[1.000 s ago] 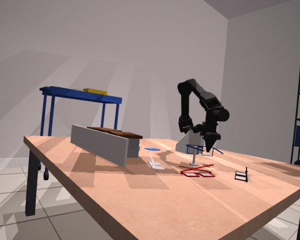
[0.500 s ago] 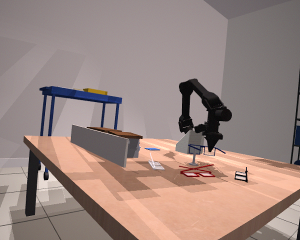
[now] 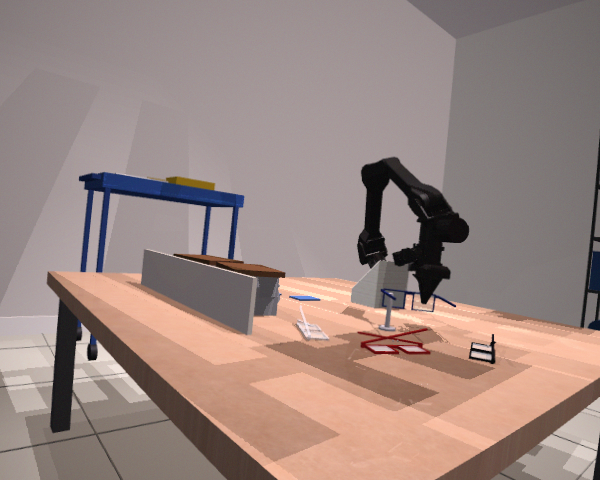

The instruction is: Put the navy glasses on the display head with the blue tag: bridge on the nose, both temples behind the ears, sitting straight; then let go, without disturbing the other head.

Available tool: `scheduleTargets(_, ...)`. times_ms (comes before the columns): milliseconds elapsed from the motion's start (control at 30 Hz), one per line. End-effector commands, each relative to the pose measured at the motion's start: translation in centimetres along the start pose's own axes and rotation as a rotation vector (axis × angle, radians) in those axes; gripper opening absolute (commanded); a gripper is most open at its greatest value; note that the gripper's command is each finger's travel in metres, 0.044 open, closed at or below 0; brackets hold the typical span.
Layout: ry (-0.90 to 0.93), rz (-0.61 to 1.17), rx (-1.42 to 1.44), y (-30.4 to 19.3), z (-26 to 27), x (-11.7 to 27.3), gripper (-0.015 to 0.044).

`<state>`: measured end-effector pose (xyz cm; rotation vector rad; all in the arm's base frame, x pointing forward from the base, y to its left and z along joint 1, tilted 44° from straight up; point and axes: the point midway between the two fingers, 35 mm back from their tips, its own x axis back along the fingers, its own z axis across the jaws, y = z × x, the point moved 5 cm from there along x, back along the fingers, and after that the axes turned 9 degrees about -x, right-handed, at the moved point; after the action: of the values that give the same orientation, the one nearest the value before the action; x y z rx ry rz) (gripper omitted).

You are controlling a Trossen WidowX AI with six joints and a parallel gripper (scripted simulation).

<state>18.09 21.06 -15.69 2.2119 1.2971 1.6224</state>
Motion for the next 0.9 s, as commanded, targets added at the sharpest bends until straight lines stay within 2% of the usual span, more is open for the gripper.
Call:
scheduleTargets(0, -0.001, 0.006, -0.001, -0.40, -0.12, -0.01, 0.0000)
scheduleTargets(867, -0.001, 0.006, -0.001, -0.18, -0.09, -0.02, 0.0000)
